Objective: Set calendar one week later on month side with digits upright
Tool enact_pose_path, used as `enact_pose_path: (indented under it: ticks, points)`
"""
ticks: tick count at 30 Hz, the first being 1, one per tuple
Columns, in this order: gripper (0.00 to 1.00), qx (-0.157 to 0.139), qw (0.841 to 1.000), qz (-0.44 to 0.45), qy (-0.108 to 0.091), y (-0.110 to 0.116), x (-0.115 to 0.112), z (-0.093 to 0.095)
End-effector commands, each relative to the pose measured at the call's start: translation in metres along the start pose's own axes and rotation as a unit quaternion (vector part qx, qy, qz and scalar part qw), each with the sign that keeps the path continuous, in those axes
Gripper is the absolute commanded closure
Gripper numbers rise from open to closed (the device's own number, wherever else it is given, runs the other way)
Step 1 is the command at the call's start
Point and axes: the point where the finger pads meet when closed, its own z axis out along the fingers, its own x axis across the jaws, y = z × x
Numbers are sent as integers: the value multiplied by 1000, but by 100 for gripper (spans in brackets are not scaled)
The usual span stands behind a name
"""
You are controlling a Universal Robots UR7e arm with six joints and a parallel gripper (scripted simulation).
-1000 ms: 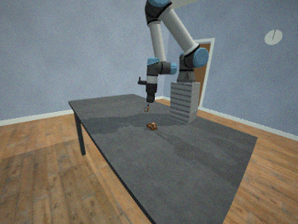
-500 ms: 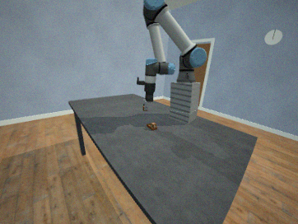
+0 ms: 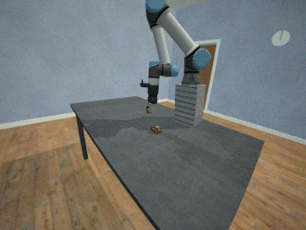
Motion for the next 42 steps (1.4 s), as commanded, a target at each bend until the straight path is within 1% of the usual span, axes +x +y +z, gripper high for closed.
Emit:
enact_pose_path:
  ticks: [1, 10, 29, 37, 42]
  points:
    - [43, 1, 1000, -22, 0, 1, 2, 0]
    - [43, 1, 999, -37, 0, 1, 3, 0]
    - [43, 1, 999, -38, 0, 1, 3, 0]
    - [43, 1, 999, -38, 0, 1, 3, 5]
    - [43, 1, 999, -38, 0, 1, 4, 14]
